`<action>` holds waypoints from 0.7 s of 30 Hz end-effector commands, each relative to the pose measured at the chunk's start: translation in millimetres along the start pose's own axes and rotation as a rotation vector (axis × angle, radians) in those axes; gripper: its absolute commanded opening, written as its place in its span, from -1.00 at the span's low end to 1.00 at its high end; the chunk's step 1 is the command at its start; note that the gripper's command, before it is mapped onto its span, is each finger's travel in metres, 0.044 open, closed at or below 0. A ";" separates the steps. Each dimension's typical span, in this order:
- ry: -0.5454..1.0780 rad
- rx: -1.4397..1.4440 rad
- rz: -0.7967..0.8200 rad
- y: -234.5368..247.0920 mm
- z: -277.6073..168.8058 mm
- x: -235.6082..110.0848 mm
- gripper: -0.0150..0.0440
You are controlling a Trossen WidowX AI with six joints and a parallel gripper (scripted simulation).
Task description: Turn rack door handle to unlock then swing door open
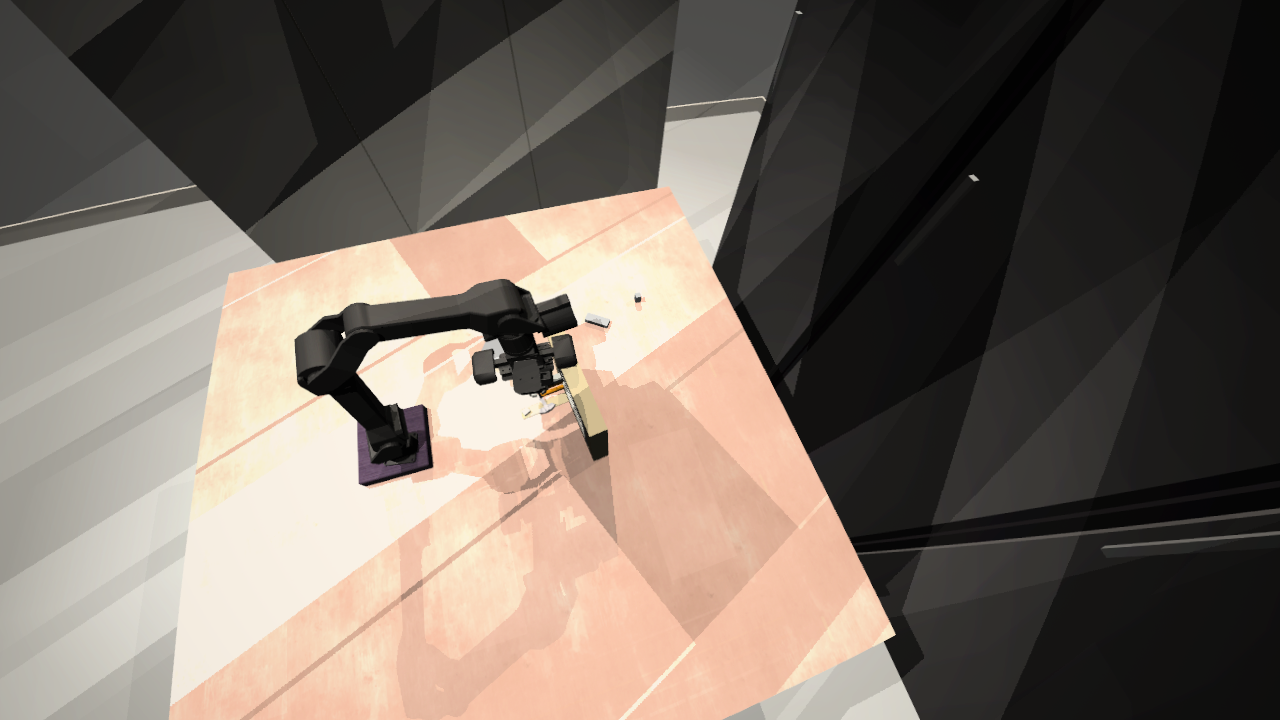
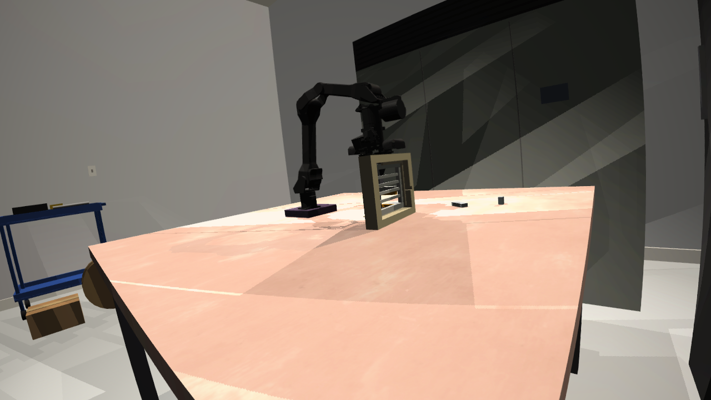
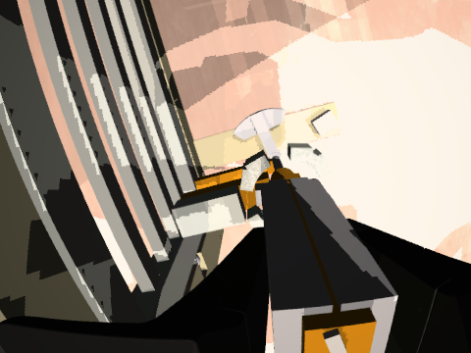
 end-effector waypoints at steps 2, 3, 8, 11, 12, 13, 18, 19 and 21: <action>-0.002 0.003 -0.001 0.0 0.1 0.4 -0.29; -0.002 0.003 -0.001 0.0 0.1 0.4 -0.31; -0.002 0.003 -0.001 0.0 0.1 0.4 -0.40; -0.002 -0.010 -0.001 -0.5 0.4 0.4 -0.40; -0.002 -0.027 -0.001 -1.2 0.7 0.4 -0.40; -0.002 -0.046 -0.001 -2.0 1.1 0.4 -0.40; -0.003 -0.149 -0.001 -6.2 3.0 0.3 -0.40; -0.003 -0.168 -0.001 -7.0 3.4 0.3 -0.40; -0.003 -0.208 -0.002 -8.7 4.2 0.3 -0.40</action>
Point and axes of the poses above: the point midway between the two fingers, 35 mm back from their tips, its own x axis out along the fingers, its own y axis across the jaws, z = x × y, the point moved 8 cm from there along -x, back along the fingers, and after that the axes turned 8 degrees about -x, right-handed, at the moved point
